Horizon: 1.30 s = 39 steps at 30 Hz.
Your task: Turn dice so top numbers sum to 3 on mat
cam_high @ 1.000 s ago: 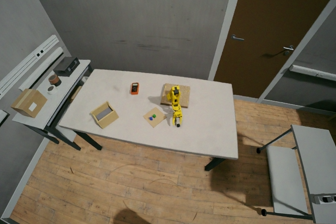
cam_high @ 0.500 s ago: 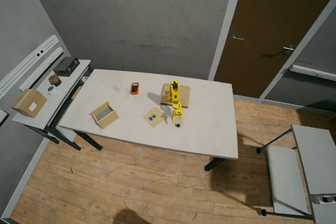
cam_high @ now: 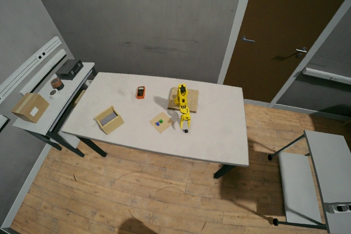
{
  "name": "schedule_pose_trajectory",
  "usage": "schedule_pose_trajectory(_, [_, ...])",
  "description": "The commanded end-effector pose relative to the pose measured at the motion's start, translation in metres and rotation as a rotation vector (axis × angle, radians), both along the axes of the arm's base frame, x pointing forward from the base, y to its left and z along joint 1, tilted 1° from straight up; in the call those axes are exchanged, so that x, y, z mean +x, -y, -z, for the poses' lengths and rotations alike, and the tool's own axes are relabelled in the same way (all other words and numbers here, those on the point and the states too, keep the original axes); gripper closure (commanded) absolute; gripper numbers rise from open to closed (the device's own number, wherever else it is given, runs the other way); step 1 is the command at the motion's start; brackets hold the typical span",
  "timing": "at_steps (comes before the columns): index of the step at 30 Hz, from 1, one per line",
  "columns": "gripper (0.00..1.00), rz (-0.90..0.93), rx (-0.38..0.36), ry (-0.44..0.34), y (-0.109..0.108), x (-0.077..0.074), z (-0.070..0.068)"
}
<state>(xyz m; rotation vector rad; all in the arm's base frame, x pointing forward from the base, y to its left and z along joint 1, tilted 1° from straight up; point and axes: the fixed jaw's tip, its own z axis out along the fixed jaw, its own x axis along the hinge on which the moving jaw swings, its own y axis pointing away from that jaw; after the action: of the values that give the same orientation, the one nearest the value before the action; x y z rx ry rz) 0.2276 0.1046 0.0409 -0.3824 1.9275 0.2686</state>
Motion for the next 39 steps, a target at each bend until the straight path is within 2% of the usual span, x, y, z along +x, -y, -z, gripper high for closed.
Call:
schedule_pose_trajectory(1, [0.71,-0.008,-0.010,-0.004,0.000,-0.002,0.000])
schedule_pose_trajectory(6, [0.71,-0.008,-0.006,0.005,-0.001,-0.002,-0.002])
schedule_pose_trajectory(10, [0.71,-0.008,0.014,0.052,-0.002,0.002,-0.013])
schedule_pose_trajectory(17, [0.71,-0.007,0.088,0.226,-0.005,0.009,-0.056])
schedule_pose_trajectory(19, [0.71,-0.007,0.088,0.226,-0.005,0.009,-0.056])
schedule_pose_trajectory(24, [0.72,-0.007,0.144,0.360,-0.006,0.010,-0.090])
schedule_pose_trajectory(28, [0.72,-0.006,0.174,0.430,-0.005,0.009,-0.107])
schedule_pose_trajectory(32, [0.72,-0.006,0.185,0.455,-0.005,0.008,-0.114])
schedule_pose_trajectory(39, [0.72,-0.006,0.185,0.456,-0.005,0.008,-0.114])
